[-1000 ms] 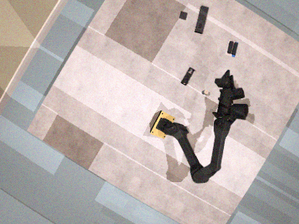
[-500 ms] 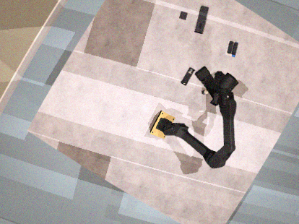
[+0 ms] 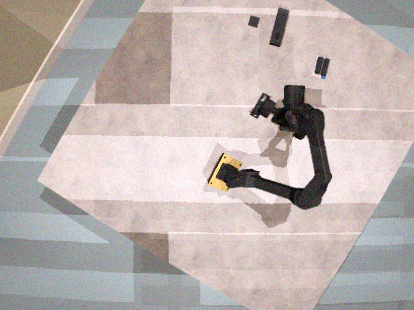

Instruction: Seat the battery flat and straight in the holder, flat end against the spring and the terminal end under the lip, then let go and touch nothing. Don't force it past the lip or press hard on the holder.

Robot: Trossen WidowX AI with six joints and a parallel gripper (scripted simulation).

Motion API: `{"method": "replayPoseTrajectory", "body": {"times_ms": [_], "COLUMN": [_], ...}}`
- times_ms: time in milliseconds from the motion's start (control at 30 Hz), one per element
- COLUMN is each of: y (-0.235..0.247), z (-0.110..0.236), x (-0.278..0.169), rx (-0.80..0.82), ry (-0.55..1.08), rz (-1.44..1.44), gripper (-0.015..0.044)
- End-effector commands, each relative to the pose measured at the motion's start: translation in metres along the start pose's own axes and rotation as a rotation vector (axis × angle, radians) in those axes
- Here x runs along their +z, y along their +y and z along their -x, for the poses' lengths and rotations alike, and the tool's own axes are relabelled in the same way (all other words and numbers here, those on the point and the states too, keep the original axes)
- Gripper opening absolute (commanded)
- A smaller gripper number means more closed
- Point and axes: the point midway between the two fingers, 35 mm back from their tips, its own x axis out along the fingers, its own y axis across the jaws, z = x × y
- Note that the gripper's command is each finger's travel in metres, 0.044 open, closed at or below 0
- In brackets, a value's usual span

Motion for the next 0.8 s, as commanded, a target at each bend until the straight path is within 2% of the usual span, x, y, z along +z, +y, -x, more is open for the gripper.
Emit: {"method": "replayPoseTrajectory", "body": {"times_ms": [0, 100, 433, 767], "y": [-0.003, -0.003, -0.007, -0.014], "z": [0.004, -0.001, -0.075, -0.076], "x": [0.001, 0.002, 0.001, 0.002], "rx": [-0.039, -0.038, -0.042, -0.041], "ry": [0.005, 0.004, 0.003, 0.003], "rz": [0.015, 0.015, 0.014, 0.014], "gripper": [0.0000, 0.0000, 0.0000, 0.0000]}}
